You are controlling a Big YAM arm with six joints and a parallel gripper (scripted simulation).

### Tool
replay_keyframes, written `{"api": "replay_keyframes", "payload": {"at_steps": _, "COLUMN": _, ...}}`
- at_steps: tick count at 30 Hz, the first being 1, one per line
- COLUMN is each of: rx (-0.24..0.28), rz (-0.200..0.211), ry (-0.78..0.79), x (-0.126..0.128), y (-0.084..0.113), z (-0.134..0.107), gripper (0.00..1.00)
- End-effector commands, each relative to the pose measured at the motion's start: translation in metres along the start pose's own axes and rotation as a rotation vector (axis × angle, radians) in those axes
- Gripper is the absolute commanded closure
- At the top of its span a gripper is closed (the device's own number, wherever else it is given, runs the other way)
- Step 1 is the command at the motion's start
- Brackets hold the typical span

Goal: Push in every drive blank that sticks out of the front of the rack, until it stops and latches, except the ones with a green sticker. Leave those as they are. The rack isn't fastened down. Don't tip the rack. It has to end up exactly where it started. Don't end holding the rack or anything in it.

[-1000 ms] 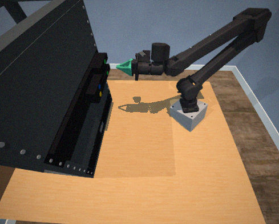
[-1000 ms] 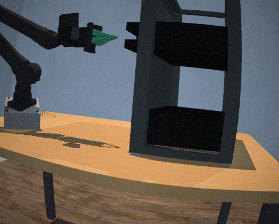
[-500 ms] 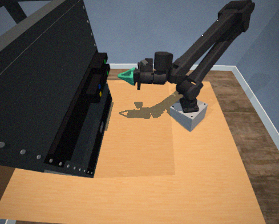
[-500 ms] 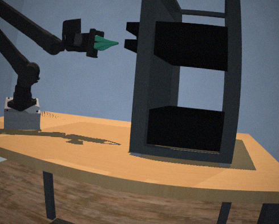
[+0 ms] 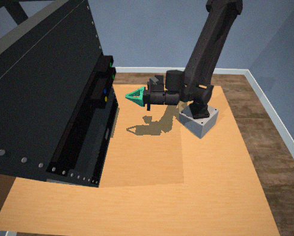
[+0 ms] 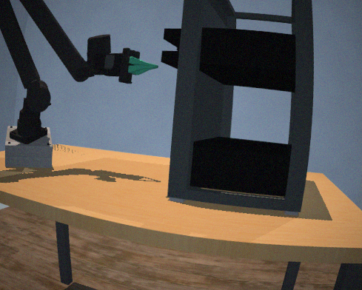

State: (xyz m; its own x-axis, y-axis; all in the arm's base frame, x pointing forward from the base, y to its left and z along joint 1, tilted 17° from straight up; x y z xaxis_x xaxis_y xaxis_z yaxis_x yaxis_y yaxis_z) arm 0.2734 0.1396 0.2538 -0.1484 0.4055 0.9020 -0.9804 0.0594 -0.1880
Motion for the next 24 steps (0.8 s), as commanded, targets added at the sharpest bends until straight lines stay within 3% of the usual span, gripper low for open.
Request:
{"api": "replay_keyframes", "payload": {"at_steps": 1, "rx": -0.027, "rz": 0.052, "ry": -0.028, "x": 0.023, "y": -0.010, "z": -0.007, "gripper": 1.00}}
{"api": "replay_keyframes", "payload": {"at_steps": 9, "rx": -0.040, "rz": 0.051, "ry": -0.029, "x": 0.022, "y": -0.010, "z": -0.003, "gripper": 1.00}}
{"api": "replay_keyframes", "payload": {"at_steps": 11, "rx": -0.031, "rz": 0.030, "ry": -0.023, "x": 0.016, "y": -0.018, "z": -0.006, "gripper": 1.00}}
{"api": "replay_keyframes", "payload": {"at_steps": 19, "rx": -0.030, "rz": 0.029, "ry": -0.019, "x": 0.016, "y": -0.076, "z": -0.004, "gripper": 1.00}}
{"api": "replay_keyframes", "payload": {"at_steps": 23, "rx": -0.030, "rz": 0.029, "ry": -0.019, "x": 0.016, "y": -0.078, "z": -0.004, "gripper": 1.00}}
{"api": "replay_keyframes", "payload": {"at_steps": 24, "rx": 0.005, "rz": 0.017, "ry": -0.005, "x": 0.005, "y": -0.061, "z": -0.008, "gripper": 1.00}}
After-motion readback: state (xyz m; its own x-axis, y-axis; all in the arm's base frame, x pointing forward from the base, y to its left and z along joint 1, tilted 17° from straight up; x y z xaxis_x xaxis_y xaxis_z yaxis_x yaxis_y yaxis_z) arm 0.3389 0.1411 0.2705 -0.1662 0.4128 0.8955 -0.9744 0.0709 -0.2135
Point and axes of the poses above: the point where the finger pads meet when closed, its own y axis back along the fingers, its own x axis across the jaws, z = x × y, the point moved 6 cm from there along y, back along the fingers, and after that the axes turned 11 degrees about y, right-handed, at the moved point
